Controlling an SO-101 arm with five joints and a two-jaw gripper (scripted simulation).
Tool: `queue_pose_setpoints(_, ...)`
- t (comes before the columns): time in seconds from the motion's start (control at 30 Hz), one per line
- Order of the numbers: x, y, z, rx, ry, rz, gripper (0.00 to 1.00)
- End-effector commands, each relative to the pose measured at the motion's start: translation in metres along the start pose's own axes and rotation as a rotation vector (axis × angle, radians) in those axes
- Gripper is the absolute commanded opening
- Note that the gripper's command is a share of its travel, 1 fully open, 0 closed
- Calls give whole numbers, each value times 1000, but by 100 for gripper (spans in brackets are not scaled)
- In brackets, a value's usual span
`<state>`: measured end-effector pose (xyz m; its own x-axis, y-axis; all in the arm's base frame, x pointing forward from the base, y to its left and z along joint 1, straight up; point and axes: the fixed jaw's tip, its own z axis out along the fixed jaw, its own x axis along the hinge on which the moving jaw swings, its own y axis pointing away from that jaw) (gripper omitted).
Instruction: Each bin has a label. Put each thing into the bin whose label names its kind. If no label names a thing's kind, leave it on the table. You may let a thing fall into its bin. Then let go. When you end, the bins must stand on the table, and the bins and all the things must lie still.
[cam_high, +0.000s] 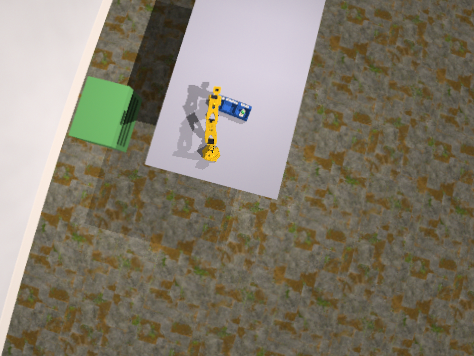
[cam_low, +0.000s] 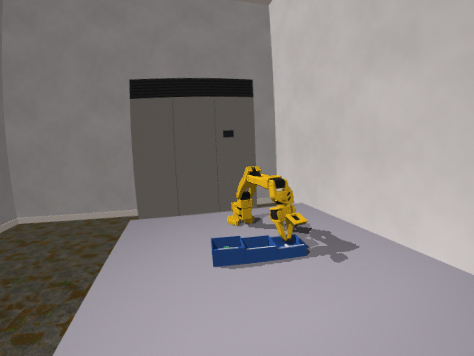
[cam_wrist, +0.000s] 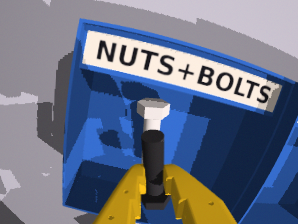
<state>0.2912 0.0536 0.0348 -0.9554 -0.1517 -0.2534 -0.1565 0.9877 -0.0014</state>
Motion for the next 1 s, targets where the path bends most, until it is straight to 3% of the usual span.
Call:
queue_pose_setpoints(0.0,-11,4,-14,-5,-76,-5,0)
queue_pose_setpoints(0.97,-9,4,-4,-5,-76,-5,0)
